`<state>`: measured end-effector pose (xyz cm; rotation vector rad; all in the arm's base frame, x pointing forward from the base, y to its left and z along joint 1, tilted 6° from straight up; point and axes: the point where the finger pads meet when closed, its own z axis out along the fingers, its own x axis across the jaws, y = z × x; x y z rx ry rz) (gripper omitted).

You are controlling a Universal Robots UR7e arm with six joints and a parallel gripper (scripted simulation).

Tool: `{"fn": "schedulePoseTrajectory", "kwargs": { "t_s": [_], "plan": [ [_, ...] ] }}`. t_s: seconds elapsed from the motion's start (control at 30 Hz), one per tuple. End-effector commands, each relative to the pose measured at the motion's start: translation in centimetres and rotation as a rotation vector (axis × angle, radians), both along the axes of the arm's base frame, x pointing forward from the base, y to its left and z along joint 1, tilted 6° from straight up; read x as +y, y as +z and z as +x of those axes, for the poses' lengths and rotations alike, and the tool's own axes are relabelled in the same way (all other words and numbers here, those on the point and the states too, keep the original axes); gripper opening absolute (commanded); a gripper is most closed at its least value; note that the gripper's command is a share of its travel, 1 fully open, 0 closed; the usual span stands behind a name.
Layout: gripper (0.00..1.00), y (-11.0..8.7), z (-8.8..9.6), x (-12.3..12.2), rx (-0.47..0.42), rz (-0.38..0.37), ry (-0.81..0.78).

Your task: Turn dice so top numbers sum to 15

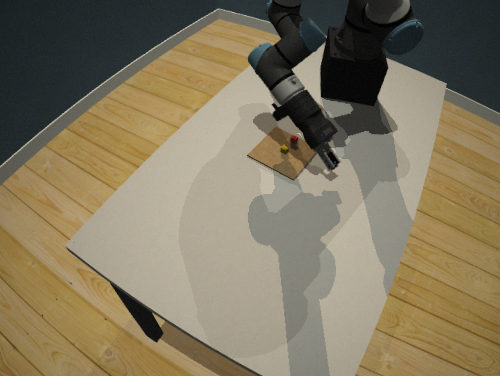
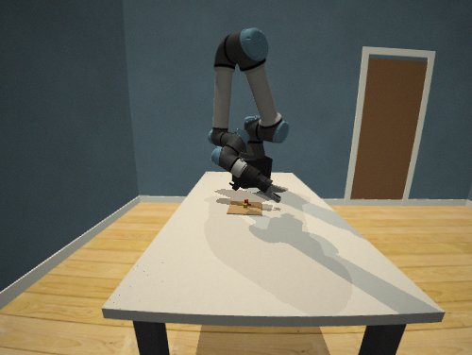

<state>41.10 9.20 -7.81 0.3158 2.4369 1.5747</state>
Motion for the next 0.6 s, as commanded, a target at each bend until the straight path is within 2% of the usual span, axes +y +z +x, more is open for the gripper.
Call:
{"fn": "schedulePoseTrajectory", "kwargs": {
  "t_s": [0.0, 0.2, 0.57],
  "plan": [
    [0.34, -1.53, 0.63, -0.14, -0.01, -0.01, -0.002],
    [0.34, -2.16, 0.69, -0.12, -0.01, -0.01, -0.002],
    [0.34, -2.19, 0.7, -0.11, -0.01, -0.01, -0.002]
  ]
}}
